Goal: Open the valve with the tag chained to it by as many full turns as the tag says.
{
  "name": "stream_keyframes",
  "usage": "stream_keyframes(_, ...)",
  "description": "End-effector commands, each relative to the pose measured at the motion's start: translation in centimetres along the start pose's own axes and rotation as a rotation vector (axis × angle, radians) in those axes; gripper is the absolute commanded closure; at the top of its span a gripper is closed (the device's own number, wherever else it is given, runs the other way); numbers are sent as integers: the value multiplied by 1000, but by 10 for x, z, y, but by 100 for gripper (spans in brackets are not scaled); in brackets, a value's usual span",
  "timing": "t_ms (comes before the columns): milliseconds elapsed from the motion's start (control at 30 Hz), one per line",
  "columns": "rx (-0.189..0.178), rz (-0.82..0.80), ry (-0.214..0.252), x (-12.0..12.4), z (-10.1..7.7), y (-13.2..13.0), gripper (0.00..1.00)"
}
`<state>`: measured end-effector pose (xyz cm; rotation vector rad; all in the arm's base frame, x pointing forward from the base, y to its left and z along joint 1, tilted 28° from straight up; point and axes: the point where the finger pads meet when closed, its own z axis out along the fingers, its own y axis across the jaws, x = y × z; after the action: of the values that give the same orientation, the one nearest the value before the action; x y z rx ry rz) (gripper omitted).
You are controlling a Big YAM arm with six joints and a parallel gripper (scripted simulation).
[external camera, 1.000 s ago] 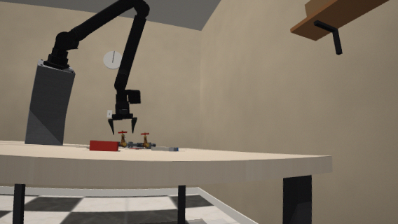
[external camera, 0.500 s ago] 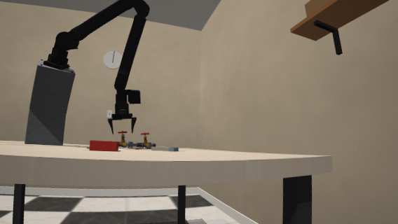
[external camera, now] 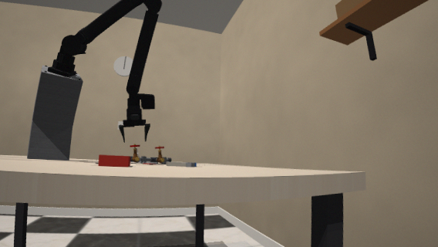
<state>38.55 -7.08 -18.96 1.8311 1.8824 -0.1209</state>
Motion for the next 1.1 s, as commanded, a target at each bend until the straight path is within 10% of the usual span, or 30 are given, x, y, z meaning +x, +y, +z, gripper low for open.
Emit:
stream_keyframes(0, -14, 4, 0, 1, -19, 4, 0)
stream_keyframes(1067, -13, 12, -1, -2, -41, 3, 0)
